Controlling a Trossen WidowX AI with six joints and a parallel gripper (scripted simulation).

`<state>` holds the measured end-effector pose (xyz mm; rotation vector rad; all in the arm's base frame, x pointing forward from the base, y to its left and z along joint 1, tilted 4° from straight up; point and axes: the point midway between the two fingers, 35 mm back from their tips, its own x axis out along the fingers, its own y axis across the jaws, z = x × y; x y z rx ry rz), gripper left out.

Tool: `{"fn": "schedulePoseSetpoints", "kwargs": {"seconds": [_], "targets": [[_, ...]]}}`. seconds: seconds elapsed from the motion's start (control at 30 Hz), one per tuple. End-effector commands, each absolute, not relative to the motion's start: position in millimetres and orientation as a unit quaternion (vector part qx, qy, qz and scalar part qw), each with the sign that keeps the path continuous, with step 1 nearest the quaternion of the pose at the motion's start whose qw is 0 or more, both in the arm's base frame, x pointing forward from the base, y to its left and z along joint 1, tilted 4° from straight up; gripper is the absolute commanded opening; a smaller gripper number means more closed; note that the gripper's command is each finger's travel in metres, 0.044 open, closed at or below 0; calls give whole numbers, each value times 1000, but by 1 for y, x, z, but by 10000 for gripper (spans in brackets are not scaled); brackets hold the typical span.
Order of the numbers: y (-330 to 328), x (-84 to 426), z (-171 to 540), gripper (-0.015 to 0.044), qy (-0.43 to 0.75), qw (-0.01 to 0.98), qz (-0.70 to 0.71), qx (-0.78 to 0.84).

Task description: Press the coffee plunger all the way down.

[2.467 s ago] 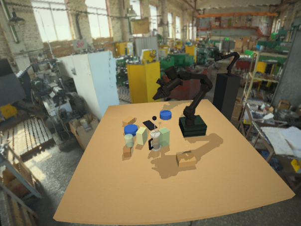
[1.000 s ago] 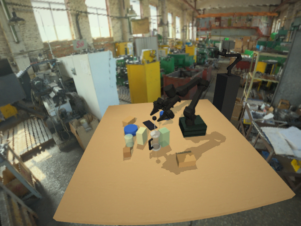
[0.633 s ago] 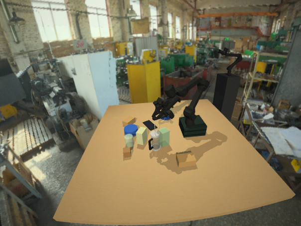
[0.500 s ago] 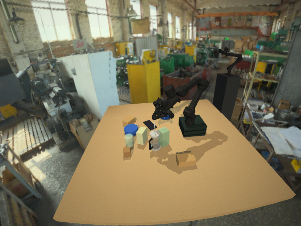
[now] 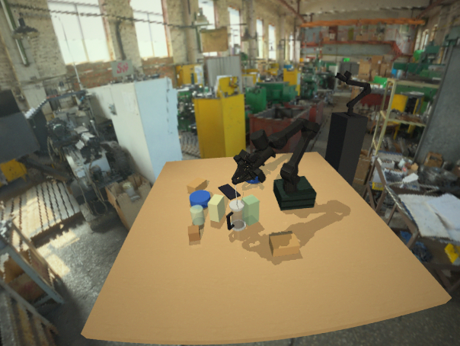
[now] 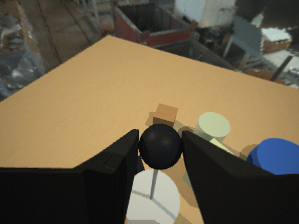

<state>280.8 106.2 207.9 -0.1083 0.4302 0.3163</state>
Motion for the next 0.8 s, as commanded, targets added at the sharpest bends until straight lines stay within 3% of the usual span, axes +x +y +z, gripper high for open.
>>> {"fn": "schedulePoseSetpoints", "kwargs": {"seconds": [0.0, 0.77], "targets": [[107, 282, 197, 113, 219, 961, 157, -57], [109, 293, 160, 113, 219, 961, 157, -57]]}}
